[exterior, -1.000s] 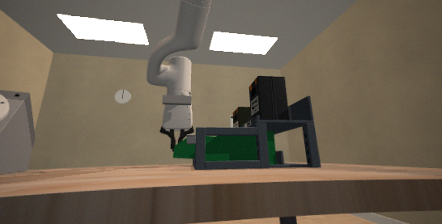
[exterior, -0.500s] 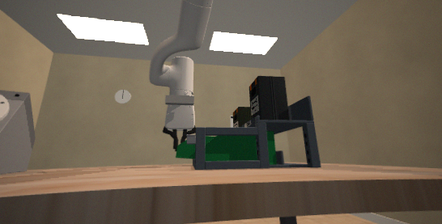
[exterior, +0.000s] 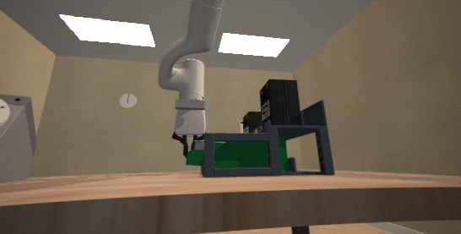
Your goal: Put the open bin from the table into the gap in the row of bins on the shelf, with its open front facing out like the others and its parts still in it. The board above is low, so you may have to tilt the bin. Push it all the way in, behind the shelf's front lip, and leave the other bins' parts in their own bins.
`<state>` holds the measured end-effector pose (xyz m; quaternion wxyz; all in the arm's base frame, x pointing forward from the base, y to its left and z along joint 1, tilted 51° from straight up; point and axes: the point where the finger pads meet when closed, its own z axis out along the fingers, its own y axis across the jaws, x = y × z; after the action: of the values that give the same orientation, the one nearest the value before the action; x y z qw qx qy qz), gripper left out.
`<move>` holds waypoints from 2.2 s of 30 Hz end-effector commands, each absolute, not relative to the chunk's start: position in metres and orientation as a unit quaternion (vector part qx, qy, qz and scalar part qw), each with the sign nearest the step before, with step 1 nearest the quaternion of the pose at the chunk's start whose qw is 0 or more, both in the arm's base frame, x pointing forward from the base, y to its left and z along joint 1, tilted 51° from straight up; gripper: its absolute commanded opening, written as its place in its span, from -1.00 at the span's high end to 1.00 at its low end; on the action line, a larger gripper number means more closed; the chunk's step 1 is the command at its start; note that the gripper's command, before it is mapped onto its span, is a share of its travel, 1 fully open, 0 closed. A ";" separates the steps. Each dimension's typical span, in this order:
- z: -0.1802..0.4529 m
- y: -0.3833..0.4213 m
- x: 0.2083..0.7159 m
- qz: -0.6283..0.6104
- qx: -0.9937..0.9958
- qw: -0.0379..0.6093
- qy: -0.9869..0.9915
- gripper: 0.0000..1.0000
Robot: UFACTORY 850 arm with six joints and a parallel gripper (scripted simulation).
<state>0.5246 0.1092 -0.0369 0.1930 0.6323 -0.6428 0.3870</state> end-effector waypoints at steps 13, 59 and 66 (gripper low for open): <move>-0.034 0.111 0.534 0.387 0.632 0.192 -0.643 1.00; -0.028 0.113 0.557 0.387 0.632 0.192 -0.643 1.00; -0.025 0.114 0.567 0.387 0.632 0.192 -0.643 1.00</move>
<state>0.5596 0.1127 -0.0278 0.1933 0.6324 -0.6427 0.3869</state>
